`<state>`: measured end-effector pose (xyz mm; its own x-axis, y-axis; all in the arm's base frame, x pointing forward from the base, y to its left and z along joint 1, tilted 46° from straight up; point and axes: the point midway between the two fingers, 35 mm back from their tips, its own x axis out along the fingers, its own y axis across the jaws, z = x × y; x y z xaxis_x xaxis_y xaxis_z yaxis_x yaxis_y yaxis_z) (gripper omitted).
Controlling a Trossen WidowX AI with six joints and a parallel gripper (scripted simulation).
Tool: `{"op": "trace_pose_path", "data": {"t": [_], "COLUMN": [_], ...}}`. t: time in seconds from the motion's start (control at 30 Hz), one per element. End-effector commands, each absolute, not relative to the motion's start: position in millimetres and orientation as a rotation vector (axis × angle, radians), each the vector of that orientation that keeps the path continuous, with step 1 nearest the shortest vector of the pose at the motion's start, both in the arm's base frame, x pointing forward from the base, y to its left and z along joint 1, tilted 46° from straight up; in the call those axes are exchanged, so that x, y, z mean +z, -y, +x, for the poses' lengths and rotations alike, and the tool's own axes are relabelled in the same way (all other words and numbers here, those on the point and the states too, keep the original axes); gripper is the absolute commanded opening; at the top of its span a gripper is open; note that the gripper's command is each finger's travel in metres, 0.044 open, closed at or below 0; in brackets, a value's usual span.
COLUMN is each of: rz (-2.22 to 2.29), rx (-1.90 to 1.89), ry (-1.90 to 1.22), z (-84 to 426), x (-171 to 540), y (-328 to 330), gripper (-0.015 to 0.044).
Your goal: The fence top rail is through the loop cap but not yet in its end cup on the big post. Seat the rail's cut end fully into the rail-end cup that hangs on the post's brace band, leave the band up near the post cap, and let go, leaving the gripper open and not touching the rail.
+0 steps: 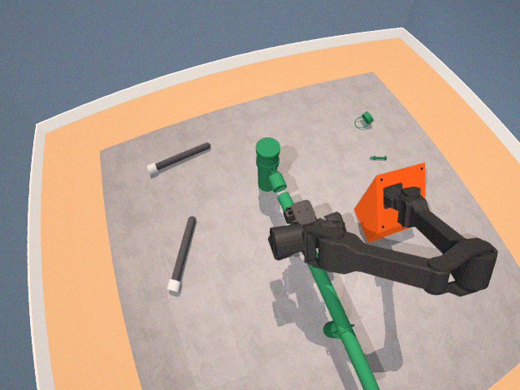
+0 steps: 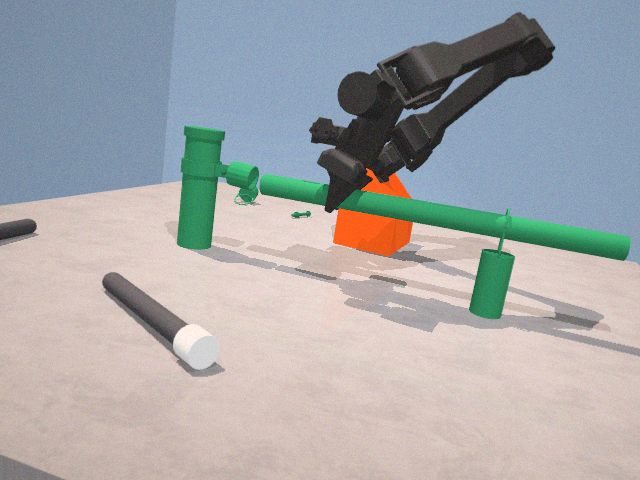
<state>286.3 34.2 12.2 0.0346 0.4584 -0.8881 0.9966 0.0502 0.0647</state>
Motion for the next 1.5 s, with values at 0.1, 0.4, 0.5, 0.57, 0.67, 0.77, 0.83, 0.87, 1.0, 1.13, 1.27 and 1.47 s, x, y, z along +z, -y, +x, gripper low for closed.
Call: {"op": "trace_pose_path", "data": {"t": [0.1,0.4,0.5,0.57,0.67,0.77,0.83,0.87,1.0,1.13,1.27,1.47], "rz": [1.521,1.521,1.521,1.521,1.521,1.519,1.518,1.518,1.515,1.512,1.512,1.512], "rx": [-0.859,-0.859,-0.859,-0.859,-0.859,-0.859,-0.858,-0.858,-0.856,-0.855,-0.855,-0.855], "ry": [-1.537,-1.536,-1.536,-1.536,-1.536,-1.539,-1.541,-1.543,-1.549,-1.555,-1.556,-1.556], "z": [286,290,292,293,293,293,293,293,292,291,291,291], "x": [12,14,14,14,14,12,10,8,3,-2,-3,-3], "y": [-34,-27,-25,-24,-22,-21,-20,-19,-17,-14,-13,-13], "gripper": [0.0000,0.0000,0.0000,0.0000,0.0000,0.0000,0.0000,0.0000,0.0000,0.0000,0.0000,0.0000]}}
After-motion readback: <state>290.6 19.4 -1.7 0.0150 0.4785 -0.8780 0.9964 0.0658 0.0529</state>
